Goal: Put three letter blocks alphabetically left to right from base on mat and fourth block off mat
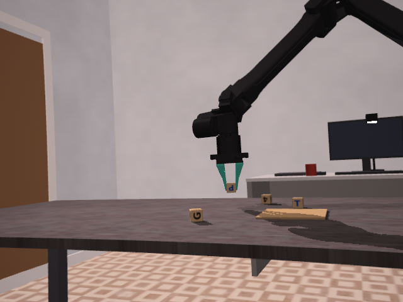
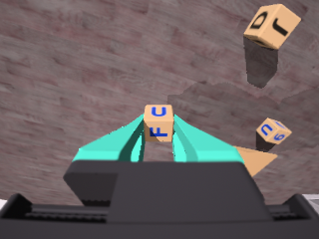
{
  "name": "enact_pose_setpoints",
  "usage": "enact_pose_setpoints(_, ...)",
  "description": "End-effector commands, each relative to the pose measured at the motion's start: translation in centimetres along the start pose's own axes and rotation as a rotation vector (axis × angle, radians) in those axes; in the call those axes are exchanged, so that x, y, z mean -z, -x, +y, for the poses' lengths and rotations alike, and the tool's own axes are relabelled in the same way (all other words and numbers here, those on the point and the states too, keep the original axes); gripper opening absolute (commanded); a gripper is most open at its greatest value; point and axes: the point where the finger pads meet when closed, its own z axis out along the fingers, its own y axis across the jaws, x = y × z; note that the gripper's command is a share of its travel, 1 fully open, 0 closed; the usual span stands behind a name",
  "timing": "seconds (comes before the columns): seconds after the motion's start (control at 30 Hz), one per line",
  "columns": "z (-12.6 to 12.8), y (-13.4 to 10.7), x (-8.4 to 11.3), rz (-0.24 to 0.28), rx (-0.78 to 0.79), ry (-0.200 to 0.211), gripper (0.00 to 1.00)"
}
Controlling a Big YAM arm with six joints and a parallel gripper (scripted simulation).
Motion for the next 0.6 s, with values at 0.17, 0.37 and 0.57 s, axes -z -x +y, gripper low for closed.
enact_pose_setpoints(0.17, 1.3, 3.5, 7.6, -0.033, -0.075, 0.056, 0.2)
enact_pose_setpoints(0.37, 0.0, 0.6, 5.3, -0.005, -0.026, 0.003, 0.2)
enact_pose_setpoints(0.57, 0.3, 0.9, 5.4, -0.009, -0.029, 0.012, 0.2)
